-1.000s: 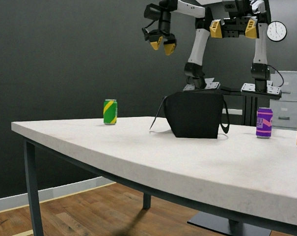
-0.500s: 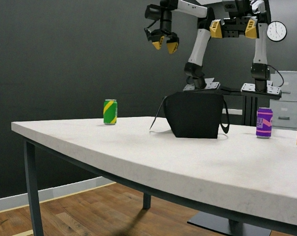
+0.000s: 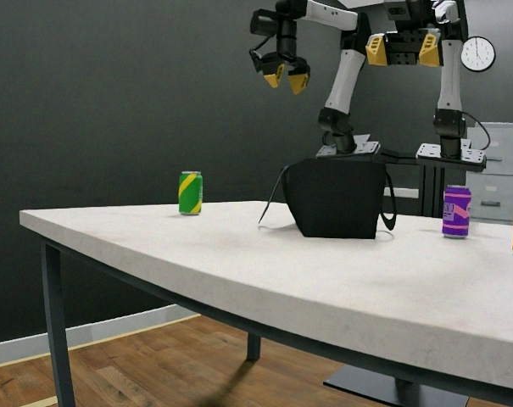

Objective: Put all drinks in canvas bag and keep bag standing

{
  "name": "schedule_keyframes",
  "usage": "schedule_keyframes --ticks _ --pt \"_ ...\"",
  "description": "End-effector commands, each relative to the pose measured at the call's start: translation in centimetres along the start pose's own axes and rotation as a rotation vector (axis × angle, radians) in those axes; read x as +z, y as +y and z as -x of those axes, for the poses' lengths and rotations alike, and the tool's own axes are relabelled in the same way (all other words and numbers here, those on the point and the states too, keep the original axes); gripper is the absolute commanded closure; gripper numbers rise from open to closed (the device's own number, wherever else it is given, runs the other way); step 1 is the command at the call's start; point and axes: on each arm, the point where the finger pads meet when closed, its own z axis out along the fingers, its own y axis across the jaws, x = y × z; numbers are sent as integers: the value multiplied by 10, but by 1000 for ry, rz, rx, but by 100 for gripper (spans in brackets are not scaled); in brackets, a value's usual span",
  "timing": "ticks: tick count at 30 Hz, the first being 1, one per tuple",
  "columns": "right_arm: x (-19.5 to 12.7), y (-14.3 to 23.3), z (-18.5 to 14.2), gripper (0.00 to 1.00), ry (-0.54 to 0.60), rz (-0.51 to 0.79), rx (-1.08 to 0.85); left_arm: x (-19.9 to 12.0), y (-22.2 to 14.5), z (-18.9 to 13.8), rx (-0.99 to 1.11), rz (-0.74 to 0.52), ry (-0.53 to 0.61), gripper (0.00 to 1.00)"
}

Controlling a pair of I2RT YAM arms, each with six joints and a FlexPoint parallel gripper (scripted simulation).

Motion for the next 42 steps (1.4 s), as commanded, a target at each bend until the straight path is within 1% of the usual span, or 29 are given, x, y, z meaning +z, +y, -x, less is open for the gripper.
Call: schedule_keyframes --ticks 1,2,3,4,6,8,10,11,14,16,17,18,20,23,25,31,33,34,36,37,39,42 --pt "-10 10 3 0 -28 42 -9 -11 -4 31 5 -15 -76 16" --pt "-9 10 3 0 -26 41 -11 -11 -4 31 5 -14 -76 16" --pt "-9 9 3 0 -25 38 -10 11 9 -31 -18 28 85 16" --pt "-9 10 2 0 -25 40 -10 11 9 -32 -31 17 89 16" --pt "-10 9 2 0 -24 39 -10 14 20 -35 -62 42 102 16" --pt "-10 9 2 0 -23 38 -10 17 36 -57 -105 77 156 16" --pt "-9 9 2 0 -23 37 -10 19 52 -58 -148 111 160 16" --pt "-9 9 2 0 -23 37 -10 20 60 -71 -168 130 186 16" --pt "-9 9 2 0 -23 37 -10 20 86 -93 -226 190 237 16" --pt "-9 9 2 0 -23 37 -10 20 86 -93 -226 190 237 16" --pt "-9 9 2 0 -23 37 -10 20 95 -88 -242 209 225 16" --pt "-9 9 2 0 -23 37 -10 19 104 -107 -267 233 265 16" --pt "-9 9 2 0 -23 37 -10 15 121 -132 -316 280 322 16" --pt "-9 9 2 0 -23 37 -10 9 148 -147 -382 348 350 16" --pt "-9 9 2 0 -23 37 -10 2 164 -166 -433 396 385 16" --pt "-9 9 2 0 -23 37 -10 -24 210 -209 -587 537 450 16" --pt "-9 9 2 0 -23 37 -10 -24 210 -209 -587 537 450 16" --pt "-9 9 2 0 -23 37 -10 -22 218 -189 -573 538 394 16" --pt "-9 9 2 0 -23 37 -10 -26 231 -198 -606 572 400 16" --pt "-9 9 2 0 -23 37 -10 -41 230 -231 -650 612 477 16" --pt "-9 9 2 0 -23 37 -10 -48 238 -240 -677 640 490 16" --pt "-9 9 2 0 -23 37 -10 -50 246 -229 -678 650 454 16"
